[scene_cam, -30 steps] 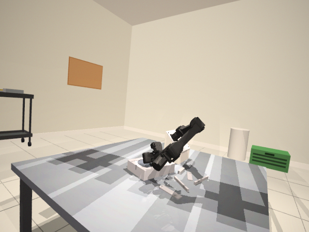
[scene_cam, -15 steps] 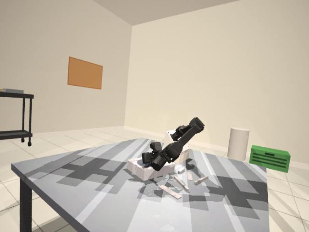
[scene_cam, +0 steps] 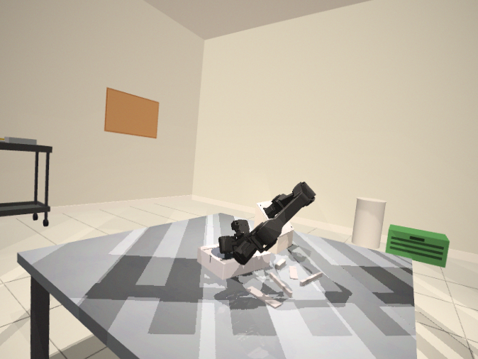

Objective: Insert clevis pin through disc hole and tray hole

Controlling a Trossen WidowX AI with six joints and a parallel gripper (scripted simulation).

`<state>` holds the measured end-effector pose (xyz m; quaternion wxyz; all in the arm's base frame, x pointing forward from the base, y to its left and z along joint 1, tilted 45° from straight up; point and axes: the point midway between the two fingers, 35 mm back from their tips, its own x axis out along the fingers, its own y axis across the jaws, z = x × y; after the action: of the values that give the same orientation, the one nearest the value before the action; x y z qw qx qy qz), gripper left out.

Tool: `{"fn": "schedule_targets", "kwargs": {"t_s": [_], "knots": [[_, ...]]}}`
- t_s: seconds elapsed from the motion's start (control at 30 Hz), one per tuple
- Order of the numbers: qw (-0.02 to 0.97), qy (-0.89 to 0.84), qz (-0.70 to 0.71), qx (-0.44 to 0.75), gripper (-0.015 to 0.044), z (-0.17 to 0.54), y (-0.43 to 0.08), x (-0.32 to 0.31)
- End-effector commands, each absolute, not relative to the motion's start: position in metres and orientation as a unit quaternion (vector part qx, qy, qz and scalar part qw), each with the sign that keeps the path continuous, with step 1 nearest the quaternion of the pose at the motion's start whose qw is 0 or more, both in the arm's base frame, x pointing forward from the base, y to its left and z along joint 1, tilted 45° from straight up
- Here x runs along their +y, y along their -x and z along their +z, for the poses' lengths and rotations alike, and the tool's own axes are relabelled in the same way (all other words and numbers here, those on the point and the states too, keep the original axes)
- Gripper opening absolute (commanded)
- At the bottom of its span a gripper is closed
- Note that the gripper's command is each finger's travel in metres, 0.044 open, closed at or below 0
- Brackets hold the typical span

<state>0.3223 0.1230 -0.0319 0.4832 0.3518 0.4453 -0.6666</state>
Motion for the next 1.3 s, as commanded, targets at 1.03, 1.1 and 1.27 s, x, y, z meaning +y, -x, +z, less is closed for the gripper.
{"fn": "schedule_targets", "kwargs": {"t_s": [1.03, 1.1, 1.27], "knots": [[0.485, -0.353, -0.665, 0.445, 0.0, -0.0329, -0.3329, 0.1235], [0.485, -0.353, -0.665, 0.445, 0.0, -0.0329, -0.3334, 0.1236], [0.485, -0.353, -0.665, 0.445, 0.0, -0.0329, -0.3342, 0.1237]]}}
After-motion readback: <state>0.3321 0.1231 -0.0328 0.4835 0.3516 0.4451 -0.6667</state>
